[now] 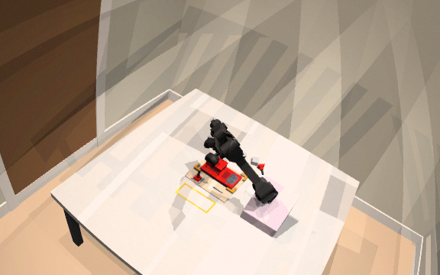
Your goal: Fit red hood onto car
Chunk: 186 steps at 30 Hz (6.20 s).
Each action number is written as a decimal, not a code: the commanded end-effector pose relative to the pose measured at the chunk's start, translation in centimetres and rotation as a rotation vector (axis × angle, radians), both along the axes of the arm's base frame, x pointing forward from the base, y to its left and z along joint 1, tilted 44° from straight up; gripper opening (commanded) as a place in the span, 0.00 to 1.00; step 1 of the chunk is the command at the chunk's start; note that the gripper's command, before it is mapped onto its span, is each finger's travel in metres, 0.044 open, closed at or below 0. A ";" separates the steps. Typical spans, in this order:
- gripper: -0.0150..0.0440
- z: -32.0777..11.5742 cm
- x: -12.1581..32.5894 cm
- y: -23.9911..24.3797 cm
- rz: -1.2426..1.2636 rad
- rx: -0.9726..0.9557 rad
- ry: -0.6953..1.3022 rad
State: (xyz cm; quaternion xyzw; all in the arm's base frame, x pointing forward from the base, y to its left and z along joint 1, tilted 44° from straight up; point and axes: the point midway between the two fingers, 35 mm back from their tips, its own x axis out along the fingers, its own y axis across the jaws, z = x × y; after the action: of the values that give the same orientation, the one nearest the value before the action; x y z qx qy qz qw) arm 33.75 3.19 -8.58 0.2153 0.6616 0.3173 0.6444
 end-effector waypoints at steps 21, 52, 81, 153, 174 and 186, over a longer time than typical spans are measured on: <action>0.25 -0.5 -0.1 0.6 -0.005 0.003 0.005; 0.25 -0.4 0.0 0.4 -0.005 0.001 0.001; 0.25 -0.3 -0.1 0.5 -0.028 0.000 0.013; 1.00 -0.9 0.0 1.0 -0.024 -0.004 0.008; 1.00 3.8 0.5 -3.4 -0.012 -0.012 0.020; 1.00 3.8 0.5 -3.4 -0.012 -0.012 0.020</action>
State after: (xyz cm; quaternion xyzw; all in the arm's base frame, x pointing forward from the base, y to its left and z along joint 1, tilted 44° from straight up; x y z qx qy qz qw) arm 34.34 -0.23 -4.77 0.2220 0.6676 0.3054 0.6417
